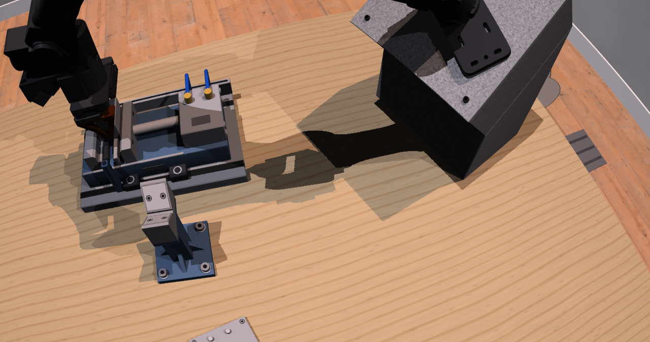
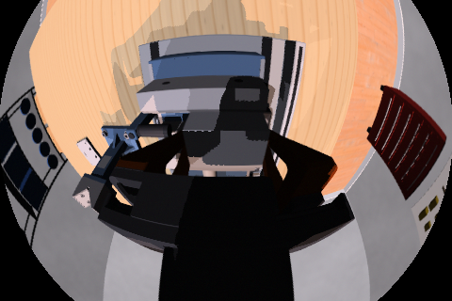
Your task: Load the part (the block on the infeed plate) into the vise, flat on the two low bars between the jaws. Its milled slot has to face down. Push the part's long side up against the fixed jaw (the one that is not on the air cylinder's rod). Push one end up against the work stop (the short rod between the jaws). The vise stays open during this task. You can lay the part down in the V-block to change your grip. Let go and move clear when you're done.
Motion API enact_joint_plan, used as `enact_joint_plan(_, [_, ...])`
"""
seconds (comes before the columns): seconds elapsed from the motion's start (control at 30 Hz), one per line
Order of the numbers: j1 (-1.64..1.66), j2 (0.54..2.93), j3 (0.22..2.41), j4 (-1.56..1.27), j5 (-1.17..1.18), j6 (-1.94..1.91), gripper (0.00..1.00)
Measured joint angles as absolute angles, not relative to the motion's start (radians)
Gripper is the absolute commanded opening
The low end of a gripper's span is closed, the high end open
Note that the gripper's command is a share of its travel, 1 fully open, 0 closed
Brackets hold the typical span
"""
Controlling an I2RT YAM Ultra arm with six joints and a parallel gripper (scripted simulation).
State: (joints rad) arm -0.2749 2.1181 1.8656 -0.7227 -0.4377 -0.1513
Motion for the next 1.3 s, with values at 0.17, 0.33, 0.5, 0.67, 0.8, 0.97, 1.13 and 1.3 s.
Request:
enact_joint_plan(0.17, [-0.275,2.118,1.866,-0.723,-0.438,-0.151,0.0])
enact_joint_plan(0.33, [-0.275,2.118,1.866,-0.723,-0.438,-0.151,0.0])
enact_joint_plan(0.5, [-0.275,2.118,1.866,-0.723,-0.438,-0.151,0.0])
enact_joint_plan(0.67, [-0.275,2.118,1.866,-0.723,-0.438,-0.151,0.74])
enact_joint_plan(0.8, [-0.275,2.118,1.866,-0.722,-0.438,-0.151,0.74])
enact_joint_plan(0.97, [-0.275,2.118,1.866,-0.723,-0.438,-0.151,0.74])
enact_joint_plan(1.13, [-0.275,2.118,1.866,-0.723,-0.438,-0.151,0.74])
enact_joint_plan(1.3, [-0.275,2.118,1.866,-0.723,-0.438,-0.151,0.74])
